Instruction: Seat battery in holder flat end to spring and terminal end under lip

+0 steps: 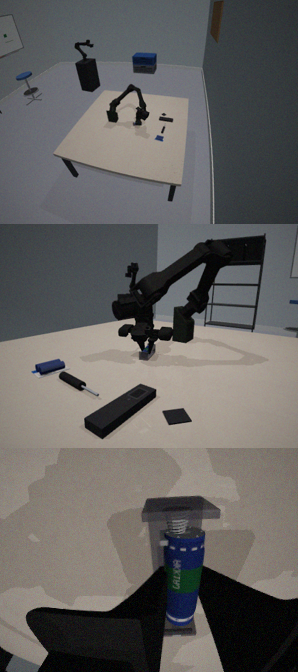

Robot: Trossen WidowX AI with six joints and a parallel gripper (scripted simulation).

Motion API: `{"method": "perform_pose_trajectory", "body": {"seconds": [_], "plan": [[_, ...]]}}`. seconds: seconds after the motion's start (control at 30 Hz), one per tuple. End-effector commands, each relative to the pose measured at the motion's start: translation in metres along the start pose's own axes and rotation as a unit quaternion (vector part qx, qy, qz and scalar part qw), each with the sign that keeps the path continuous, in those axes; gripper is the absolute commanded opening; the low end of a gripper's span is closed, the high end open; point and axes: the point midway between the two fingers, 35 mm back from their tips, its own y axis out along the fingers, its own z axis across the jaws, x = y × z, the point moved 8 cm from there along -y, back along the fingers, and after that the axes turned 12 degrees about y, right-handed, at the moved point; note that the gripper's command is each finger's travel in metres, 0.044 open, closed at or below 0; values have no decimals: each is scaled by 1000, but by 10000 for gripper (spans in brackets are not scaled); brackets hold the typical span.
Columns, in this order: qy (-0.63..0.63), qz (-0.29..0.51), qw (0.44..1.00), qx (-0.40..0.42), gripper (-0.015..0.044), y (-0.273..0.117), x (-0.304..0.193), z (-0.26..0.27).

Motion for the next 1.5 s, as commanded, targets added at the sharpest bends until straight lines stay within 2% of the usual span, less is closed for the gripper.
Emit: {"method": "perform_pose_trajectory", "body": {"seconds": [0.0, 0.73, 1.47], "plan": [[-7, -17, 1000, 4, 74, 0, 1, 1], [-10, -68, 998, 10, 74, 3, -9, 2], [-9, -73, 997, 9, 74, 6, -23, -1]]}}
